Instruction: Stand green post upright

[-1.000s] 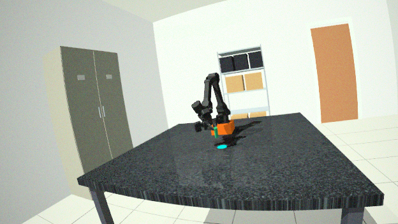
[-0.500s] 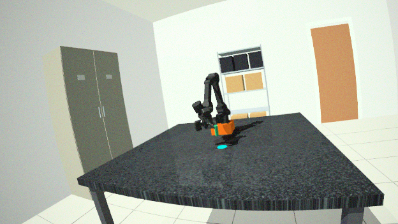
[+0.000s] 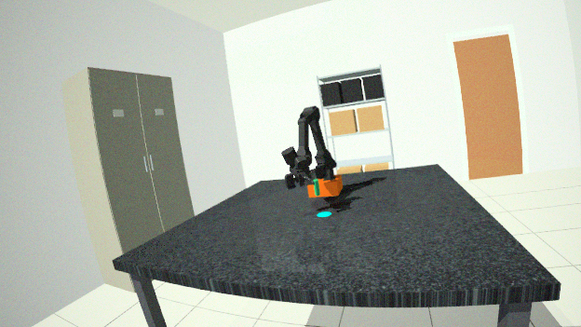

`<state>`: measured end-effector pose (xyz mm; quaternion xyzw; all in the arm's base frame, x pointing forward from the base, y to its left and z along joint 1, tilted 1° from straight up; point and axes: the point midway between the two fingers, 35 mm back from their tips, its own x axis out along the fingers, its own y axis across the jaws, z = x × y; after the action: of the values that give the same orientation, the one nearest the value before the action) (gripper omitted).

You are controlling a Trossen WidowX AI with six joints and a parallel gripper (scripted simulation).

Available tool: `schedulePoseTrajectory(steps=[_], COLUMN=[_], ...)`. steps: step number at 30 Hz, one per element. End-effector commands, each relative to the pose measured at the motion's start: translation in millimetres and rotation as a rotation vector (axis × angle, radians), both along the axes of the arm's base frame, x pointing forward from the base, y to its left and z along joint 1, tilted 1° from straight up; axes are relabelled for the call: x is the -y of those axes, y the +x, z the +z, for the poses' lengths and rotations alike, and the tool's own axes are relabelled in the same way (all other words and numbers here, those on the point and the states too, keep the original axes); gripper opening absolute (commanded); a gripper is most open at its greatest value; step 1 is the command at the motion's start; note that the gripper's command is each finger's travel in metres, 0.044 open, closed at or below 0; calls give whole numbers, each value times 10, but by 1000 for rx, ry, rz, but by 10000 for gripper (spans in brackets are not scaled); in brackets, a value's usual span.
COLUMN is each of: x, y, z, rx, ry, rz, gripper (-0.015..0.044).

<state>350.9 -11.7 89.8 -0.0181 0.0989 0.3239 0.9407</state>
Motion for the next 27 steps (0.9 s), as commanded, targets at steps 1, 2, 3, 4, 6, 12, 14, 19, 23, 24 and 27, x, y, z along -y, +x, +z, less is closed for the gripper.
schedulePoseTrajectory(steps=[1, 2, 3, 4, 6, 12, 14, 19, 23, 24, 27], x=[-10, -11, -13, -14, -17, -27, -31, -43, -53, -55, -63], y=[-57, -69, -80, -92, -115, -188, -213, -276, -328, -341, -378], z=[3, 7, 10, 14, 22, 45, 53, 72, 87, 91, 101], rx=[10, 14, 19, 23, 32, 59, 68, 89, 106, 111, 122], ry=[10, 11, 12, 13, 14, 18, 18, 20, 21, 21, 21], rz=[10, 12, 14, 16, 21, 34, 39, 51, 60, 63, 70], gripper=[23, 23, 23, 23, 23, 23, 23, 23, 23, 23, 23])
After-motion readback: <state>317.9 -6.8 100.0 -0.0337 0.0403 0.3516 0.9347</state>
